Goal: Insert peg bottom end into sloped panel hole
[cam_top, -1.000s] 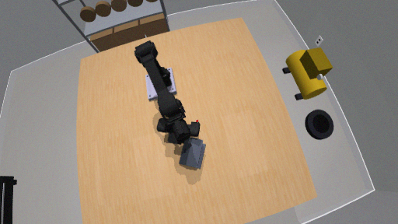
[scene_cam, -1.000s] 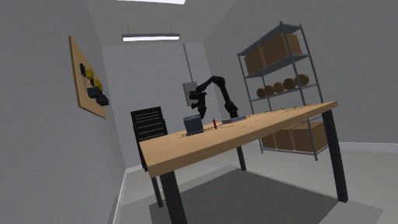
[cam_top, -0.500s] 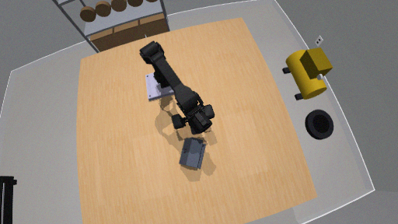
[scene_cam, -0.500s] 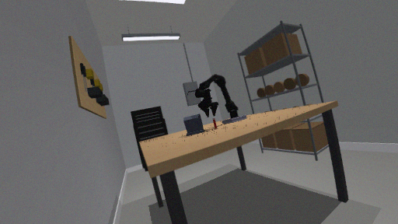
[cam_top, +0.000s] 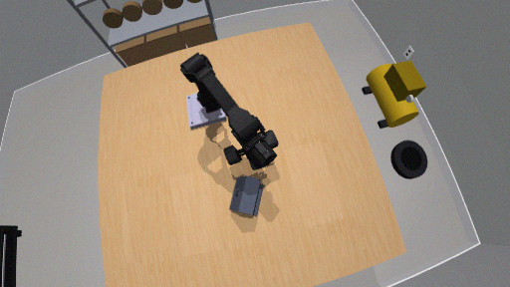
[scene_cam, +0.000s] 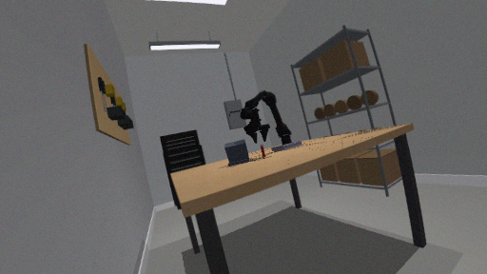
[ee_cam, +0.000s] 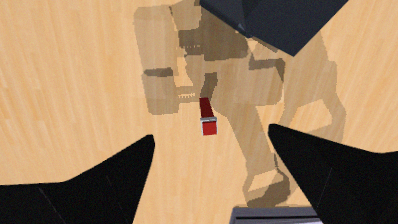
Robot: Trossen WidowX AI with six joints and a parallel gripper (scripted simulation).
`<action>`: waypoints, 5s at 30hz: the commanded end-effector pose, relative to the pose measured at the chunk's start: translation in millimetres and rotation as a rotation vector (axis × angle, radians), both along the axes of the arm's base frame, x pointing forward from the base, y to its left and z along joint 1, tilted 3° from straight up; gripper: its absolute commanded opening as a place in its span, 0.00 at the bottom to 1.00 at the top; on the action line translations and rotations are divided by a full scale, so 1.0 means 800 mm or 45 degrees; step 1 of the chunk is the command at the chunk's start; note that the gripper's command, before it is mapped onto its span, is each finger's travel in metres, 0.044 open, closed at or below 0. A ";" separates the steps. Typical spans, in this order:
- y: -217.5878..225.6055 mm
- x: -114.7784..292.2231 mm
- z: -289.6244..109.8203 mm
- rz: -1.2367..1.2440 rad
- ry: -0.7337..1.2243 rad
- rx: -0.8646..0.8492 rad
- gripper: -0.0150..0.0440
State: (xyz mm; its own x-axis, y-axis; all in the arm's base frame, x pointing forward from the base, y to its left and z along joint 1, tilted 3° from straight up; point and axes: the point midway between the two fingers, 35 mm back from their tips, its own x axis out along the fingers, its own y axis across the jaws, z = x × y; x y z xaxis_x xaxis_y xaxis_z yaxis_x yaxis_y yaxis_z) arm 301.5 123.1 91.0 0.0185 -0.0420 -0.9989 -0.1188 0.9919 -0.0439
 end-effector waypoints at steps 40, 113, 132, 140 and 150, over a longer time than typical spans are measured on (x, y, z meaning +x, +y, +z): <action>-0.003 -0.001 -0.069 0.001 0.004 -0.002 0.87; -0.025 0.012 0.024 -0.079 0.092 0.159 0.25; -0.044 0.021 0.022 -0.142 0.128 0.283 0.25; -0.052 0.025 0.021 -0.169 0.139 0.337 0.25; -0.063 0.030 0.021 -0.202 0.147 0.406 0.25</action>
